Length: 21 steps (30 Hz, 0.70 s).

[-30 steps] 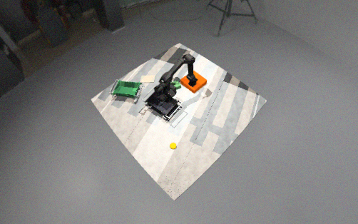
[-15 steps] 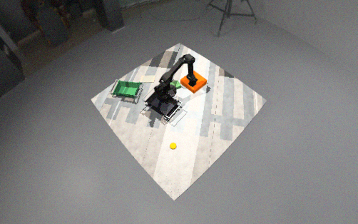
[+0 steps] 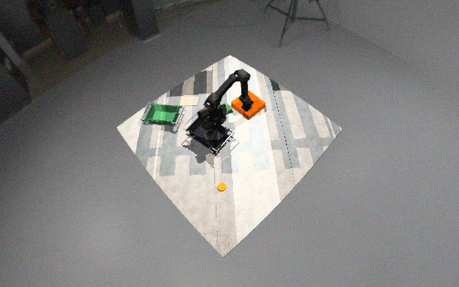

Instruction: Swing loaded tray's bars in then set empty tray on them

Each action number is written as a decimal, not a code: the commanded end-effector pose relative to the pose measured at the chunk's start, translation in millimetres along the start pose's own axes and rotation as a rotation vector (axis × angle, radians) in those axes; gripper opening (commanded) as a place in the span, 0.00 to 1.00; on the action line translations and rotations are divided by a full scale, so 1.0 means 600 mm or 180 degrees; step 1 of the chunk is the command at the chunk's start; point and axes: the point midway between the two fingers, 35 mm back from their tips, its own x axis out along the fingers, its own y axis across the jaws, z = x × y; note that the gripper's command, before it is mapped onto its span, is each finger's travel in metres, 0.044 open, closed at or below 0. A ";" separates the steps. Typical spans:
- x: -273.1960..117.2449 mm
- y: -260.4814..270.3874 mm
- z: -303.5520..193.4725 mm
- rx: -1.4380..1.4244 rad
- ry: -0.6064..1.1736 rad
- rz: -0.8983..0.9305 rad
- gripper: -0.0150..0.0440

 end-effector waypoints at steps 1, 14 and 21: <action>0.011 0.013 0.001 -0.0009 -0.0007 0.0111 0.38; 0.011 0.013 0.001 -0.0009 -0.0007 0.0111 0.70; 0.011 0.013 0.001 -0.0009 -0.0007 0.0111 0.88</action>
